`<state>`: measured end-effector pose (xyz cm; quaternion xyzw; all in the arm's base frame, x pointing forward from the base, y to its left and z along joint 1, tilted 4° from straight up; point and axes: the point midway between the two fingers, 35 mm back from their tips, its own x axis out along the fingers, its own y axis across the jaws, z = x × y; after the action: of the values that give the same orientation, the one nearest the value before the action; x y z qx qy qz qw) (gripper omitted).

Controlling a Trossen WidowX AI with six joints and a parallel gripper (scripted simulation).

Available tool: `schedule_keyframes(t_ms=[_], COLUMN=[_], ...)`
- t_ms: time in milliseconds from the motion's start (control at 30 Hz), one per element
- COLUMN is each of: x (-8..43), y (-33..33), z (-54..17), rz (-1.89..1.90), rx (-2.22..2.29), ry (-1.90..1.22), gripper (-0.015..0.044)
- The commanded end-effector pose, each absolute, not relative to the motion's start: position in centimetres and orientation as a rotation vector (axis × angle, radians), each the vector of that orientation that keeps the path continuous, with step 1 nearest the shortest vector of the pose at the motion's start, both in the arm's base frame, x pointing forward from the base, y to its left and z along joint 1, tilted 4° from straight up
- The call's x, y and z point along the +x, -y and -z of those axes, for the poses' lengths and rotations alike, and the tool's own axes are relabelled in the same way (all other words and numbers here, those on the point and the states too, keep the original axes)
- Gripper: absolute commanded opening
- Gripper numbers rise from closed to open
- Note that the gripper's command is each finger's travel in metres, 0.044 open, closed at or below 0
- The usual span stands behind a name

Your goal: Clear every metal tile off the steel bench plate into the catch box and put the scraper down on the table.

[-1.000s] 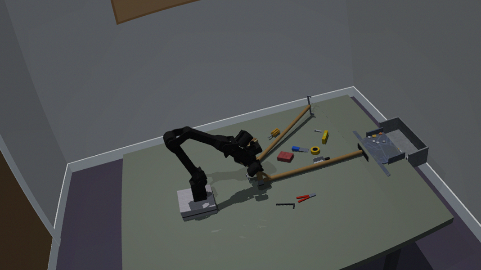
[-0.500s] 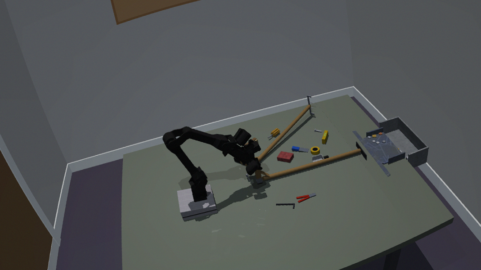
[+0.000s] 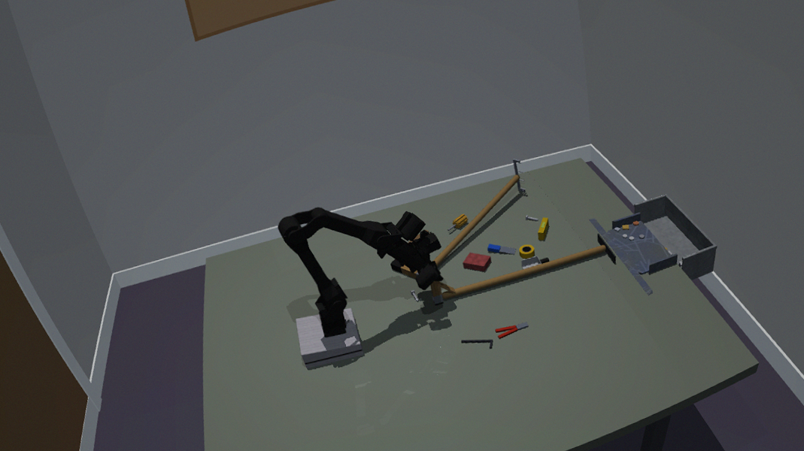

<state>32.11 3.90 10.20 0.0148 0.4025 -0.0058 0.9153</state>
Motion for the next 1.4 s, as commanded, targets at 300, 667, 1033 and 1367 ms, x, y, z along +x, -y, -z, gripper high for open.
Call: schedule_keyframes(t_ms=[300, 667, 1033, 1367], x=[34.4, 36.1, 37.2, 38.5], y=[-4.4, -4.4, -4.4, -4.6], z=[-10.9, -11.0, -11.1, -11.3], rz=[0.0, -0.005, -0.006, -0.007], rx=[0.03, 0.029, 0.028, 0.028], ry=[-0.811, -0.809, -0.808, -0.807], gripper=[0.0, 0.0, 0.0, 0.0])
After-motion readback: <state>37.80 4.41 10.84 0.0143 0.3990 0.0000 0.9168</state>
